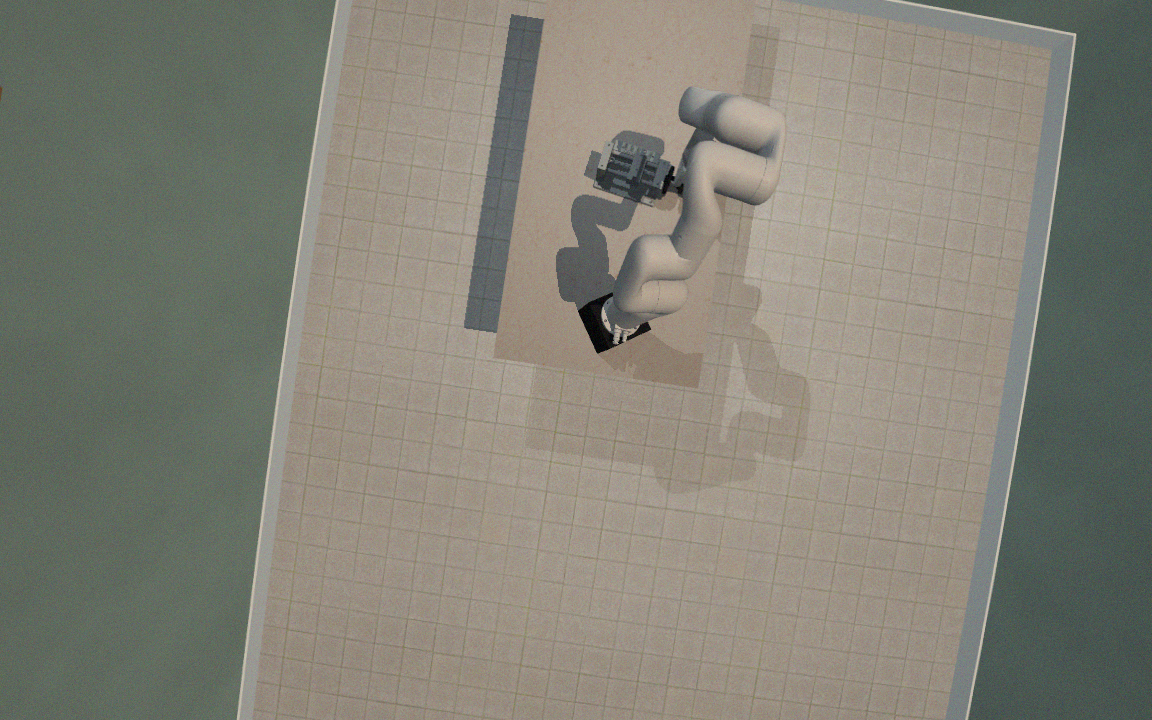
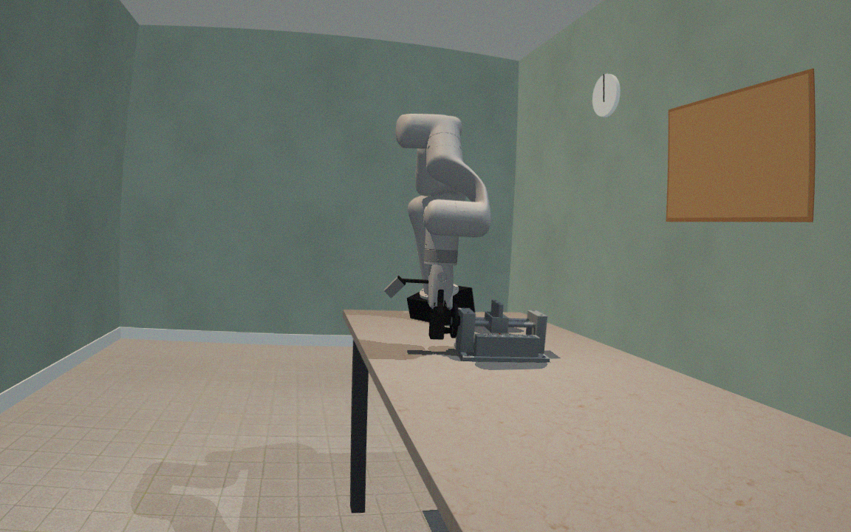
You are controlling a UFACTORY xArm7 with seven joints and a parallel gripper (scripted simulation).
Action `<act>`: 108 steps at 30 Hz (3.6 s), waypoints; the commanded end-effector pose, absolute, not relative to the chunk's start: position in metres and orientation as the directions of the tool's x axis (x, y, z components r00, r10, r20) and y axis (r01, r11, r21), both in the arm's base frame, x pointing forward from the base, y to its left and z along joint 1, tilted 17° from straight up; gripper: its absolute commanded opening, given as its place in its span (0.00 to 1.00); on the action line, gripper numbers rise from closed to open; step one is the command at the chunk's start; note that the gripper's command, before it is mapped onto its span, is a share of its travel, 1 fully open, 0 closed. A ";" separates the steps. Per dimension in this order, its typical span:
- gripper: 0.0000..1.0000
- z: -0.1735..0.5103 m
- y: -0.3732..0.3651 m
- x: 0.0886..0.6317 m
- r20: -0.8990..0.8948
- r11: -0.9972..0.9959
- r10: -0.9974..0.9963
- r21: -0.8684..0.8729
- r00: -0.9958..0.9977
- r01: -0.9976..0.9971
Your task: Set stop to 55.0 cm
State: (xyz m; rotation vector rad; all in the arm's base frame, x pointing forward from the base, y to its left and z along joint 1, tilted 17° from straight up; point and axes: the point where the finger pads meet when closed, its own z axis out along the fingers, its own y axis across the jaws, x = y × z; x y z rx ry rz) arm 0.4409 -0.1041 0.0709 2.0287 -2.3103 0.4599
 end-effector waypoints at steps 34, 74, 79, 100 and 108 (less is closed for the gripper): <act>0.06 0.067 -0.104 0.437 0.217 0.104 -0.965 -0.200 -0.148 -0.974; 0.06 0.060 -0.102 0.415 0.217 0.104 -0.965 -0.200 -0.148 -0.974; 0.06 0.061 -0.101 0.410 0.217 0.104 -0.965 -0.200 -0.148 -0.974; 0.06 0.076 -0.095 0.393 0.217 0.104 -0.965 -0.200 -0.148 -0.974; 0.06 0.093 -0.092 0.392 0.217 0.104 -0.965 -0.200 -0.148 -0.974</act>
